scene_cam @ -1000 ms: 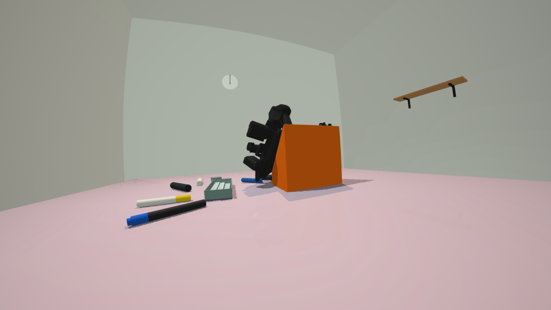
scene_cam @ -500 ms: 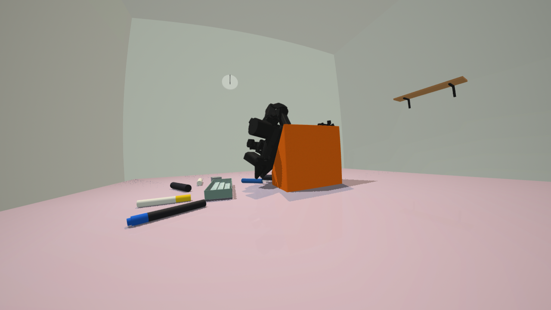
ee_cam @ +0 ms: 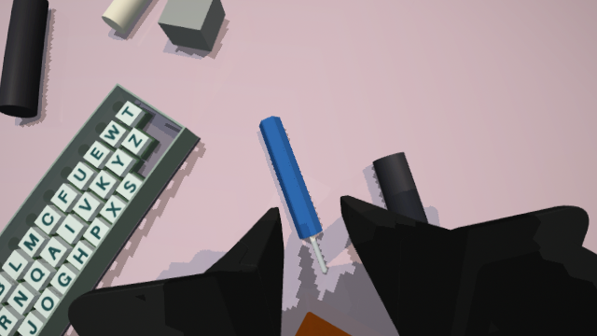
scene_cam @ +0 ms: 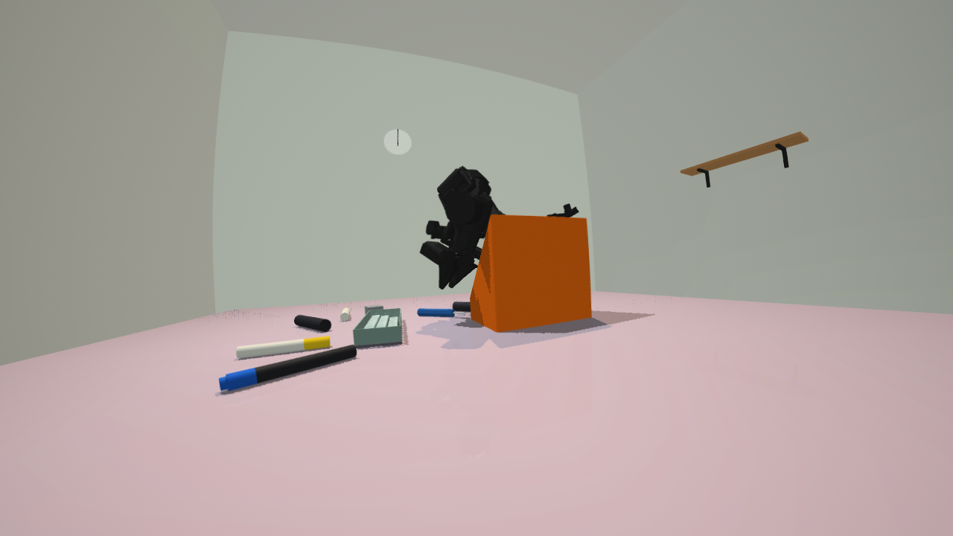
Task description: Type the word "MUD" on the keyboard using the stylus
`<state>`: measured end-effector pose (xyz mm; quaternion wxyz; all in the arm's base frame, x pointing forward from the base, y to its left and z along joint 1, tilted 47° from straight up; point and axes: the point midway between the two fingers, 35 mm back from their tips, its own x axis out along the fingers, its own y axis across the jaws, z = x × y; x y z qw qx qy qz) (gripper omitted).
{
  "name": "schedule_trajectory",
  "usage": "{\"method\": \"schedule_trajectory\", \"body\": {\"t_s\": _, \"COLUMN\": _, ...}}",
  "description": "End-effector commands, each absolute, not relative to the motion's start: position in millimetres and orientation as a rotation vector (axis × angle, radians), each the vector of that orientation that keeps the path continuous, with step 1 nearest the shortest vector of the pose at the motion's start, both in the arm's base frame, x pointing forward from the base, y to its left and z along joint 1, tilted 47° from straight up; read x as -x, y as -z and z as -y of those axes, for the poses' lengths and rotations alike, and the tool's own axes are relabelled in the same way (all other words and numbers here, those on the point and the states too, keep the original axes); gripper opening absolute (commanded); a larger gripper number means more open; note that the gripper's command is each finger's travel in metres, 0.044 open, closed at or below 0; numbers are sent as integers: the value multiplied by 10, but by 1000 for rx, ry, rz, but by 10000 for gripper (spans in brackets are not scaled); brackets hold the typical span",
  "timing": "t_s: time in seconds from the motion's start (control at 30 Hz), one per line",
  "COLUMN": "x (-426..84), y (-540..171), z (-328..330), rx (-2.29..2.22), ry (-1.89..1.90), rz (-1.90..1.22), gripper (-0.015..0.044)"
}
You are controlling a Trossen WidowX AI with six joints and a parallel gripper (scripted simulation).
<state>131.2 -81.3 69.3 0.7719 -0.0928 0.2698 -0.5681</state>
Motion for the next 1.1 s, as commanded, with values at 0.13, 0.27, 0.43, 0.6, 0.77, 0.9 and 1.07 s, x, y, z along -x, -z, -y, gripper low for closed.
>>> {"method": "schedule_trajectory", "body": {"t_s": 0.13, "x": -1348, "y": -683, "z": 844, "rx": 152, "ry": 1372, "rz": -914, "gripper": 150}}
{"method": "schedule_trajectory", "body": {"t_s": 0.27, "x": -1420, "y": -724, "z": 884, "rx": 35, "ry": 1403, "rz": -1205, "gripper": 150}}
{"method": "schedule_trajectory", "body": {"t_s": 0.43, "x": -1555, "y": -851, "z": 986, "rx": -184, "ry": 1313, "rz": -1499, "gripper": 150}}
{"method": "schedule_trajectory", "body": {"t_s": 0.6, "x": -1630, "y": -947, "z": 1067, "rx": -305, "ry": 1226, "rz": -1596, "gripper": 150}}
{"method": "schedule_trajectory", "body": {"t_s": 0.77, "x": -1629, "y": -946, "z": 1066, "rx": -305, "ry": 1226, "rz": -1596, "gripper": 150}}
{"method": "schedule_trajectory", "body": {"t_s": 0.9, "x": -1628, "y": -932, "z": 1082, "rx": -305, "ry": 1226, "rz": -1596, "gripper": 150}}
{"method": "schedule_trajectory", "body": {"t_s": 1.07, "x": -1625, "y": -899, "z": 1120, "rx": -305, "ry": 1226, "rz": -1596, "gripper": 150}}
